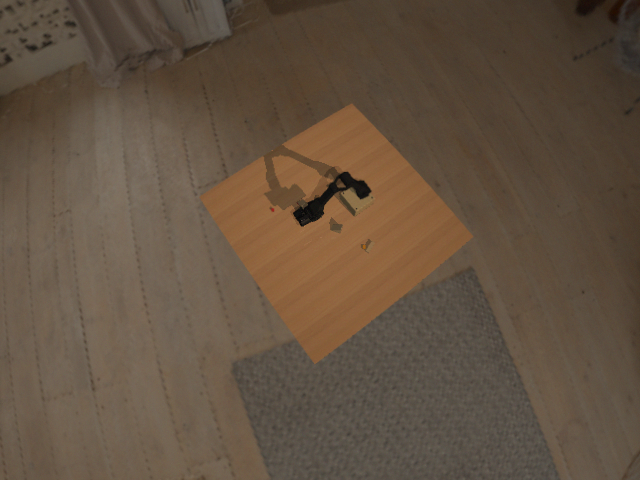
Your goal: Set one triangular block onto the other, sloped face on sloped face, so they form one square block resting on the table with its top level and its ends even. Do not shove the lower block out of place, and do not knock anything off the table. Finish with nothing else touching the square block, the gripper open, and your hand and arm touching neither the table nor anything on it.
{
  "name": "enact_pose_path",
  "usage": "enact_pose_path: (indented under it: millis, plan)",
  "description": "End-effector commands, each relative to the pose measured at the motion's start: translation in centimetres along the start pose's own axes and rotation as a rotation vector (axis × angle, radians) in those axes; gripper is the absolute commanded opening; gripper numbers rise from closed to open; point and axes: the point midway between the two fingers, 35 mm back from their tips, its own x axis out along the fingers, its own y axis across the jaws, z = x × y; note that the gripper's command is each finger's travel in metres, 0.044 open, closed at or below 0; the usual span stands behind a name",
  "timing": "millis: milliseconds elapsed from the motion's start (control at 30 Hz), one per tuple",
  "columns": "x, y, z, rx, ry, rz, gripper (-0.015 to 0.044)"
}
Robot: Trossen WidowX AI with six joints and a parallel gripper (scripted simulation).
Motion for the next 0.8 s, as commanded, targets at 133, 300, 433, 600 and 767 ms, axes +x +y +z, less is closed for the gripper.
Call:
enact_pose_path:
  millis: [133, 300, 433, 600, 767]
  plan:
    - [-3.2, 0.0, -3.1, 0.012, 0.0, -0.011, 0.0]
    - [-3.7, 0.1, -3.6, 0.012, 0.0, -0.011, 0.0]
    - [-3.7, 0.1, -3.6, 0.012, 0.0, -0.011, 0.0]
    - [-3.4, 0.3, -3.4, 0.002, -0.004, -0.003, 0.0]
    - [-2.8, 0.3, -3.4, -0.096, -0.108, 0.025, 0.0]
